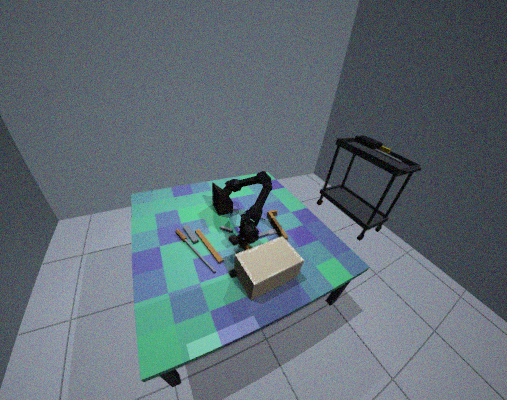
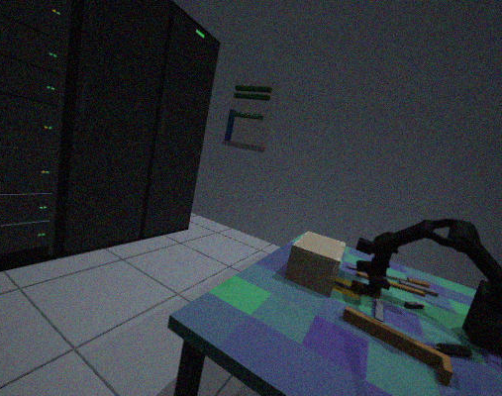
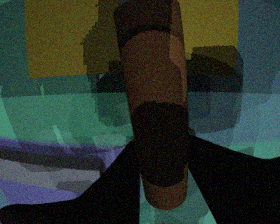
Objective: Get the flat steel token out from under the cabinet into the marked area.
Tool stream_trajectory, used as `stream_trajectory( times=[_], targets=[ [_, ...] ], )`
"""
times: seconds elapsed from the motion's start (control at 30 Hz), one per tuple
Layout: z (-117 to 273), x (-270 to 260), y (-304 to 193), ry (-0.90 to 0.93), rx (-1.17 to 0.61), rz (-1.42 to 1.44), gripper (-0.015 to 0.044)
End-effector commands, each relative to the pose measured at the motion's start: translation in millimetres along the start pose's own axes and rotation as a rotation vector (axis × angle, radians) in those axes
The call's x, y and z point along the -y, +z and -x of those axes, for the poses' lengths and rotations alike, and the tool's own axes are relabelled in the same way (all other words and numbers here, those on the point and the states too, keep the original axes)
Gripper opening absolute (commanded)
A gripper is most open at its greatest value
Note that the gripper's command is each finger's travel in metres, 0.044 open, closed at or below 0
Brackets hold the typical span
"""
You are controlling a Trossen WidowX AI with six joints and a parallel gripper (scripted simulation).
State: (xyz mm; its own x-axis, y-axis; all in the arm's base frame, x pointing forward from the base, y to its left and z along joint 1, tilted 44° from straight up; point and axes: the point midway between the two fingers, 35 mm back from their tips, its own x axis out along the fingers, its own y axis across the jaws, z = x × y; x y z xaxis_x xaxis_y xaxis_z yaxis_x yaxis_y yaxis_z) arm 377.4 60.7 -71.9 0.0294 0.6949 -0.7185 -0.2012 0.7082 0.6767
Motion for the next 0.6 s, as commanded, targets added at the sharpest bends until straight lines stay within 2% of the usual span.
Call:
stream_trajectory(
  times=[0.0,0.57],
  targets=[
    [-0.9,-0.4,-5.1,0.004,0.000,0.004,0.0000],
    [-1.2,0.7,-23.1,0.004,-0.001,0.003,0.0000]
  ],
)
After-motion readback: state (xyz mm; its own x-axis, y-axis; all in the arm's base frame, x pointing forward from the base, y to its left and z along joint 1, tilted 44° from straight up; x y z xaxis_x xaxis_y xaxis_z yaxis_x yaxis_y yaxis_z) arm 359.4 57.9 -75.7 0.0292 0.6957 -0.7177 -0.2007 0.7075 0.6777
